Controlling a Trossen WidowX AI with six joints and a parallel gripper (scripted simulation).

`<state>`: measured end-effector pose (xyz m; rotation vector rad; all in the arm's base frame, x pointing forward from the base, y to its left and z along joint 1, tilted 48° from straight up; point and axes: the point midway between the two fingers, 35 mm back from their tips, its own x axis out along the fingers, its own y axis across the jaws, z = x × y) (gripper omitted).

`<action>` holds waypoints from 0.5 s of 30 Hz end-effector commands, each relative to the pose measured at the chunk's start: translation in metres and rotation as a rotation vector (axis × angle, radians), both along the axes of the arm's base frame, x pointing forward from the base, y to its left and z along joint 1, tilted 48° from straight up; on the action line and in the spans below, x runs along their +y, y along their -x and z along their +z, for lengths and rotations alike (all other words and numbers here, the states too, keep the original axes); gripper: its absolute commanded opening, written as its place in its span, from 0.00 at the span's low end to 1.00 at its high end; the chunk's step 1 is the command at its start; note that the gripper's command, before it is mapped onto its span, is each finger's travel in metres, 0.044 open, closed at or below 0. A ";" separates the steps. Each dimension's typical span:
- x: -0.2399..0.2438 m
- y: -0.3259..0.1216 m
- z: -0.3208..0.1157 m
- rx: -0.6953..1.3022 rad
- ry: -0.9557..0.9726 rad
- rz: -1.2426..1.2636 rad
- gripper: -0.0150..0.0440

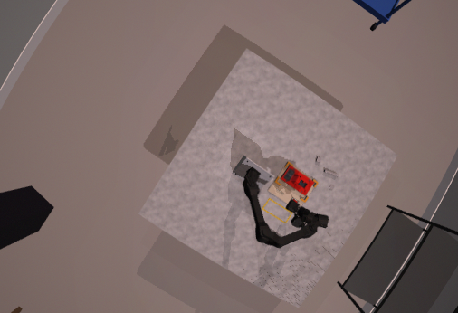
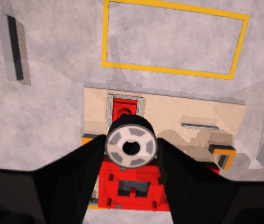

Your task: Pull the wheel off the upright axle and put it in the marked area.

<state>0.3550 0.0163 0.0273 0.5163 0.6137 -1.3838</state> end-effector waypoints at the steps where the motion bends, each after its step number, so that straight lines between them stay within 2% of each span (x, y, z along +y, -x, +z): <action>1: -0.009 0.003 0.013 -0.010 -0.002 -0.002 0.25; 15: -0.038 0.022 0.048 -0.014 -0.005 -0.003 0.25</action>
